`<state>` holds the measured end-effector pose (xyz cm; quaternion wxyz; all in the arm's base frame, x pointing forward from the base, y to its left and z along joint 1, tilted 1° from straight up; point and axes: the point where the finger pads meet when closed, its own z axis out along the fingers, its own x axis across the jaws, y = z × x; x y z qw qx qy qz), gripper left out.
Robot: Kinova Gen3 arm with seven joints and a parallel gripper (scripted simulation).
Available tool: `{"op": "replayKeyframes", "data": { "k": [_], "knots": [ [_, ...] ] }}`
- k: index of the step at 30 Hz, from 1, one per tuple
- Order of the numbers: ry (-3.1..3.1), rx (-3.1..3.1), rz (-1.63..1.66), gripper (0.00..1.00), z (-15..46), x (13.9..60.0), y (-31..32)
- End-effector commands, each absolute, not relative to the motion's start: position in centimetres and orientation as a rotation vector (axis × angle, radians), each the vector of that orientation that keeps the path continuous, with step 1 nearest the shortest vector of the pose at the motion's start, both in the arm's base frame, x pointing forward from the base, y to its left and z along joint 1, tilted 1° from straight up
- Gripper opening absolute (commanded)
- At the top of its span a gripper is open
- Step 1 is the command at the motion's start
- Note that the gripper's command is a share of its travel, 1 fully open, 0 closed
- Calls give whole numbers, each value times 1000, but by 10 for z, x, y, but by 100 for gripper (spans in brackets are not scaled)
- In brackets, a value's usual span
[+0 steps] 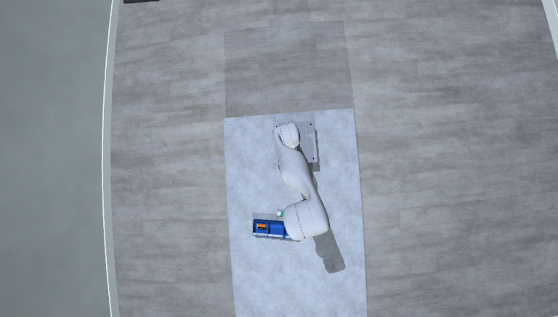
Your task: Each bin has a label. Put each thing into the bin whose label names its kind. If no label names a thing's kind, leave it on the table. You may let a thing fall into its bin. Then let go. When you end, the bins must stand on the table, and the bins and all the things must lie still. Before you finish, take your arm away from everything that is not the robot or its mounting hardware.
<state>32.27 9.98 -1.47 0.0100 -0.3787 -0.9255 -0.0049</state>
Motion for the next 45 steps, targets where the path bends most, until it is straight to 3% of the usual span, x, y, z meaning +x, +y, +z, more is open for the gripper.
{"op": "replayKeyframes", "data": {
  "k": [1,45],
  "knots": [
    [-2893,-1180,-20,62,-13,324,100],
    [-2886,-1195,-20,62,0,325,102]
  ]
}}
